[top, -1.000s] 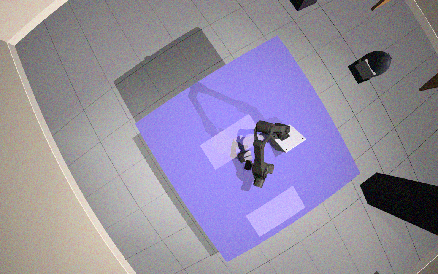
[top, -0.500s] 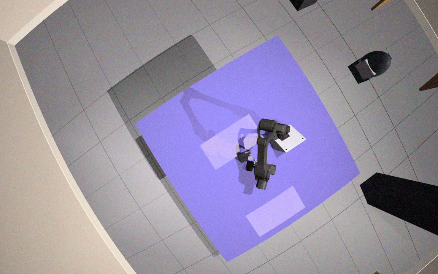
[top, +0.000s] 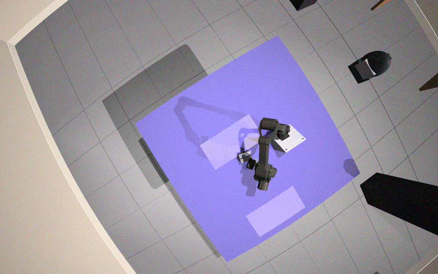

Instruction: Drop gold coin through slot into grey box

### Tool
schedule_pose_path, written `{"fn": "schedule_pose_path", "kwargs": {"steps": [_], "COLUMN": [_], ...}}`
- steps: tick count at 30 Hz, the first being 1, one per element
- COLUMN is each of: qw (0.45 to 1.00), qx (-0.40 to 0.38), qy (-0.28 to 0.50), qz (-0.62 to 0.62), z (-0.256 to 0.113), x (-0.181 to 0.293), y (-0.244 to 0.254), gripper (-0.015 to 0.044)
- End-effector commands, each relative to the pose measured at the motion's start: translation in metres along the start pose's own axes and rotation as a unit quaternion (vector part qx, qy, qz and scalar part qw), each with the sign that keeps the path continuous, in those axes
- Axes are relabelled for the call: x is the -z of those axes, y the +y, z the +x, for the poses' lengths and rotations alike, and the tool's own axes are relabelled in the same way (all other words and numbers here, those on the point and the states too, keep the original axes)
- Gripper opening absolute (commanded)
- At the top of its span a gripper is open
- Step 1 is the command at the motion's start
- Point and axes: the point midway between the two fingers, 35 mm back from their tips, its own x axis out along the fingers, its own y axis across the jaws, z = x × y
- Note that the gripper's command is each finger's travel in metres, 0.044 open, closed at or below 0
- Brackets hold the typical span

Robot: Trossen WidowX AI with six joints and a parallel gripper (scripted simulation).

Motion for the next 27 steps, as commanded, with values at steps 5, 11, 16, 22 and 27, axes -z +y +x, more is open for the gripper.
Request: {"fn": "schedule_pose_path", "kwargs": {"steps": [5, 11, 16, 22, 27], "qw": [0.991, 0.972, 0.949, 0.913, 0.908], "qx": [-0.002, -0.002, -0.002, -0.002, -0.002], "qy": [0.001, 0.001, 0.001, 0.001, 0.001], "qz": [0.132, 0.233, 0.315, 0.408, 0.419], "z": [-0.0006, -0.0007, -0.0008, -0.0009, -0.0009], "x": [-0.0017, -0.0027, -0.0036, -0.0046, -0.0047], "y": [0.0022, 0.0035, 0.0046, 0.0058, 0.0059], "gripper": [0.0, 0.0, 0.0, 0.0, 0.0]}}
